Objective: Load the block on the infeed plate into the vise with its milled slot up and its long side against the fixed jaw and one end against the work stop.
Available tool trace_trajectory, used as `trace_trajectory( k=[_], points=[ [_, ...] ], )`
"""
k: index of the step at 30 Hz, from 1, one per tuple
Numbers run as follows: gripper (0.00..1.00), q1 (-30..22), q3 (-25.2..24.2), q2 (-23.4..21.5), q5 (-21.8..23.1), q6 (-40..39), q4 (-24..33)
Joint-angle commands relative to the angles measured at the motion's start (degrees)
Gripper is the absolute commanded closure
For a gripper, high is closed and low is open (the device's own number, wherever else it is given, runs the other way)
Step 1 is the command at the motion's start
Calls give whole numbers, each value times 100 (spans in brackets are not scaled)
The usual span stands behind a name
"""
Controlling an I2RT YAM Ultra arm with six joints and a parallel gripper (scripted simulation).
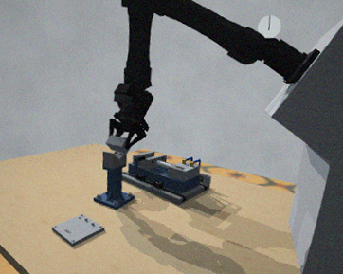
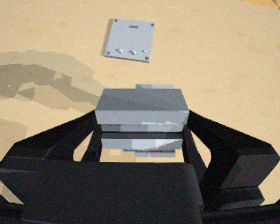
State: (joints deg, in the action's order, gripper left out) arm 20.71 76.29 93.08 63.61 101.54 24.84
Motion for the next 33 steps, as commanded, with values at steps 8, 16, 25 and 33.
trace_trajectory(
  k=[8,16,25,33],
  points=[
    [100,93,-152,-184,184,-2,37],
    [100,36,-199,-230,2,-124,-162],
    [100,-85,-308,-369,-326,-275,-286],
    [100,-209,-470,-602,-820,-487,-423]
  ],
)
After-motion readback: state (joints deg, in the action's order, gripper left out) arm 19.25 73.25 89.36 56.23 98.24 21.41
